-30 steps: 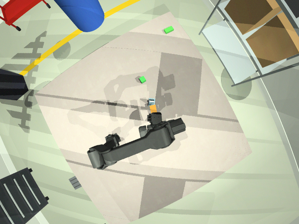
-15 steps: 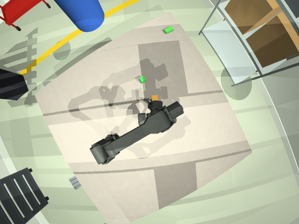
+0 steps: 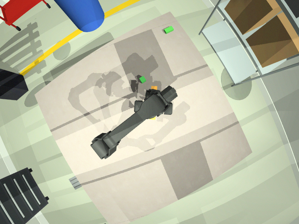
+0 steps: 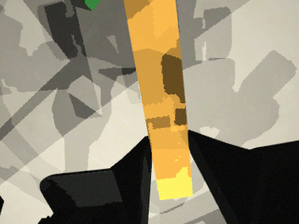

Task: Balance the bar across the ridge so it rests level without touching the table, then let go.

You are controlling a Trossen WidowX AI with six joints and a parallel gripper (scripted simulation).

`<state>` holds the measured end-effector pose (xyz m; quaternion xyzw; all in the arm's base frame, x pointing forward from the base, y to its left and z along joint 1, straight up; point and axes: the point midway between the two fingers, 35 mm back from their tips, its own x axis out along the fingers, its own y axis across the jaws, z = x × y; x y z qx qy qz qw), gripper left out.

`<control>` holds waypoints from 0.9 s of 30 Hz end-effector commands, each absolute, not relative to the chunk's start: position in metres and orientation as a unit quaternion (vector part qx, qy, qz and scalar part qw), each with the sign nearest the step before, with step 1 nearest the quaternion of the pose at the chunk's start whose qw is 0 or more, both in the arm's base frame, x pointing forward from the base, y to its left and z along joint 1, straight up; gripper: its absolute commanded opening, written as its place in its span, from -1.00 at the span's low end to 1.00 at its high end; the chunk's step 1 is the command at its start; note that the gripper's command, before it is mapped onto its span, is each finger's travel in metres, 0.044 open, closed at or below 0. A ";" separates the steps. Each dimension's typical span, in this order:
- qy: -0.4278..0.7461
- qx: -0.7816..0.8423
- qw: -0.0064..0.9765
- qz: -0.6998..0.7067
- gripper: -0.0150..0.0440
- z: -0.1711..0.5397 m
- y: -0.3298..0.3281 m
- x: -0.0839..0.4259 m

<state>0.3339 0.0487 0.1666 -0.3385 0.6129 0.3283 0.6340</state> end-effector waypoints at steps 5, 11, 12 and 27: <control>0.617 -0.325 0.642 0.318 -0.49 0.166 0.065 0.334; 0.617 -0.325 0.642 0.318 -0.49 0.158 0.066 0.335; 0.617 -0.325 0.642 0.318 -0.49 0.156 0.067 0.336; 0.617 -0.325 0.642 0.318 -0.49 0.132 0.066 0.335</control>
